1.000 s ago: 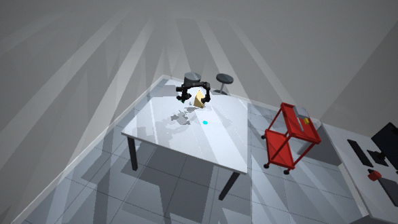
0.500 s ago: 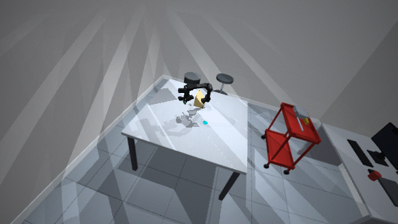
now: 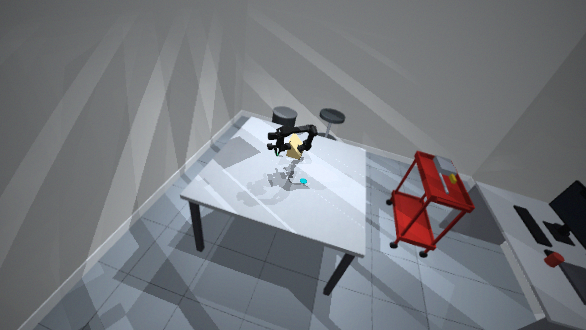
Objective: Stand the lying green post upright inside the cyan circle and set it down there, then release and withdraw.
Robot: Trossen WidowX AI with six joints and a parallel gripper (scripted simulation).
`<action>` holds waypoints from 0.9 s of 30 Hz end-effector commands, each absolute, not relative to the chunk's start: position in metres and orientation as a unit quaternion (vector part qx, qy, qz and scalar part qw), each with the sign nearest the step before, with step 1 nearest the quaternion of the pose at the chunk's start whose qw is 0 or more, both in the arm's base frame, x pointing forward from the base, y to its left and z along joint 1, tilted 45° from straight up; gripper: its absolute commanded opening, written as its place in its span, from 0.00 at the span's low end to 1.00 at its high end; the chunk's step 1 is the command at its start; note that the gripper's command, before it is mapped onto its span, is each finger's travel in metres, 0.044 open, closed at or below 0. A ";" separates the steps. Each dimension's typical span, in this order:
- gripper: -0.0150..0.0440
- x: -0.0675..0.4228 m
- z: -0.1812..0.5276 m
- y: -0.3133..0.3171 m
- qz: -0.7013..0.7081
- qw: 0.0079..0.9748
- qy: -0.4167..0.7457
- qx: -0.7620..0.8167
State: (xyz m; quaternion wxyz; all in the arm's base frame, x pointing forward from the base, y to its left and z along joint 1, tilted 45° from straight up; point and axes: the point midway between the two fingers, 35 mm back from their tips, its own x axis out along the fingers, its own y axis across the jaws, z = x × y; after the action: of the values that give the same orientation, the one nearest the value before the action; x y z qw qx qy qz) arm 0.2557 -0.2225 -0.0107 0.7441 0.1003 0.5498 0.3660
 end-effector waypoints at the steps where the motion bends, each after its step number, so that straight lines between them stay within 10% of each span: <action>1: 0.29 0.263 -0.002 -0.217 0.355 0.743 0.556 0.114; 27: 0.29 0.302 0.055 -0.172 0.265 0.719 0.602 0.224</action>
State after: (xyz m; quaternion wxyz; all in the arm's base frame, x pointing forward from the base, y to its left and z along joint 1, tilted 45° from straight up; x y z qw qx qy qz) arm 0.2982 -0.1779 0.0485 0.7216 0.2136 0.5997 0.2721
